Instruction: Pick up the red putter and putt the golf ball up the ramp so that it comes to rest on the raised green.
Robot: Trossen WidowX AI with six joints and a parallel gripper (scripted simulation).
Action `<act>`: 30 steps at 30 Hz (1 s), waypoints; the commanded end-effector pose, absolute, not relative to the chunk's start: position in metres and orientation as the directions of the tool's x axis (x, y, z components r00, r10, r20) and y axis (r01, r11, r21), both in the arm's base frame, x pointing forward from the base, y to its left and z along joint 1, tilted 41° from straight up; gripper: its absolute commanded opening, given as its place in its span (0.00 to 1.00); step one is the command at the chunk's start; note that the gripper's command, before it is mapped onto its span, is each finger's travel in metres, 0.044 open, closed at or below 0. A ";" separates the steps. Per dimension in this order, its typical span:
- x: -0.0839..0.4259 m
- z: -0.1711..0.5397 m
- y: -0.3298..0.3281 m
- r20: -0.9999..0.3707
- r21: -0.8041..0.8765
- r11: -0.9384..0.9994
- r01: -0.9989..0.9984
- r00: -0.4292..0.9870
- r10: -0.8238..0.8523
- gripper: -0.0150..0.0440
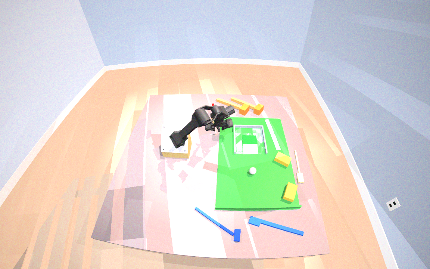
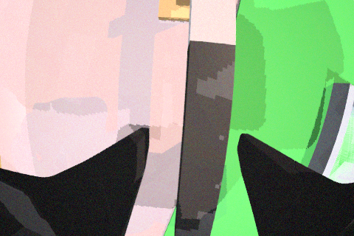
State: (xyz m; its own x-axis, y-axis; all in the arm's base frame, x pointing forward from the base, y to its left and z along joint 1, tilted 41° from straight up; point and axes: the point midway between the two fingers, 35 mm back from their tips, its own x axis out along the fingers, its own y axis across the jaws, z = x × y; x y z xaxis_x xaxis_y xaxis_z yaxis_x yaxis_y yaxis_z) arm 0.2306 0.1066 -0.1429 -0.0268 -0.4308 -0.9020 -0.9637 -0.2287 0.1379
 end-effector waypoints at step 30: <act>0.226 -0.066 0.172 -0.904 0.138 -0.229 -0.964 -0.028 -0.427 0.25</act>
State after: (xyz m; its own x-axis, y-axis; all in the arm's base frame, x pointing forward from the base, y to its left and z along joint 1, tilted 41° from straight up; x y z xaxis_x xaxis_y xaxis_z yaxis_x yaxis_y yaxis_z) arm 0.2273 0.1668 -0.0735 -0.0206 -0.4320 -0.9016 -0.9615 -0.2387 0.1363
